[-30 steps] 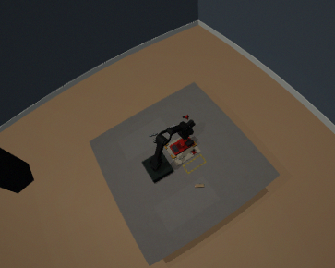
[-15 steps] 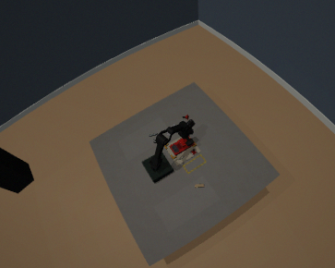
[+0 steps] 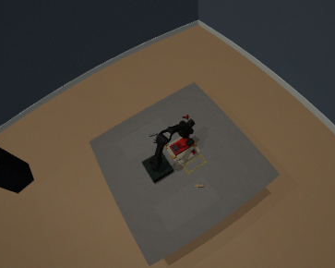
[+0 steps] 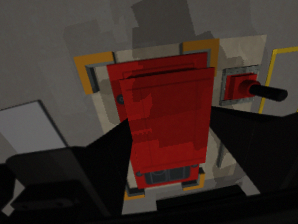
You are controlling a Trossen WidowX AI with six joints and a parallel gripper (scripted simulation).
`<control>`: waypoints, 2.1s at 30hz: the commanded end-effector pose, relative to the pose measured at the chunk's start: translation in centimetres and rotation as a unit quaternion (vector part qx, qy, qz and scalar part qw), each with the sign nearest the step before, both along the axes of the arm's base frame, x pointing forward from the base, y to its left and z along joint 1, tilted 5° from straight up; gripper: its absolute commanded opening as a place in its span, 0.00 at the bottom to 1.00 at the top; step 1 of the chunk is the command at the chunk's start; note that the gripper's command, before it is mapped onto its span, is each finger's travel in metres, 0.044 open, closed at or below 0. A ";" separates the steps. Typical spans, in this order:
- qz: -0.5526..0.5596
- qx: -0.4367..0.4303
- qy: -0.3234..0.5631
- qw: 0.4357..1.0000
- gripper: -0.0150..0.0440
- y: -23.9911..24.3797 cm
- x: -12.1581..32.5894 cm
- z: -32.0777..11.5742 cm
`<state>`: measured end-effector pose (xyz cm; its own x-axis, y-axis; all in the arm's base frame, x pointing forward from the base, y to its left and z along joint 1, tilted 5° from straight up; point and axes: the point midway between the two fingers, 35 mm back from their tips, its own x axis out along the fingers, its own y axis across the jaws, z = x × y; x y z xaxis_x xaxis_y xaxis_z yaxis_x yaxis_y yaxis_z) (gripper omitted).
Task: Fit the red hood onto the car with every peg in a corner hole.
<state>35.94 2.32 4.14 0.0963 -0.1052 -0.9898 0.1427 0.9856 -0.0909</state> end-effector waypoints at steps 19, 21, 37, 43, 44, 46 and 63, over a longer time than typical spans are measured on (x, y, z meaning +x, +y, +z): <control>0.003 -0.005 0.002 1.000 0.25 -0.1 0.2 -0.7; 0.003 -0.005 0.002 1.000 0.25 -0.1 0.2 -0.8; 0.003 -0.005 0.002 1.000 0.25 -0.1 0.2 -1.7; 0.003 -0.005 0.002 1.000 0.25 -0.2 0.2 -1.9; 0.003 -0.005 0.002 1.000 0.25 -0.1 0.2 -1.9; 0.003 -0.005 0.002 1.000 0.25 -0.1 0.2 -1.9; 0.004 -0.005 0.001 1.000 0.25 -0.1 0.1 -1.9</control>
<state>36.25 2.16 2.33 0.1005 -0.1164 -0.9881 0.1392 0.9850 -0.1019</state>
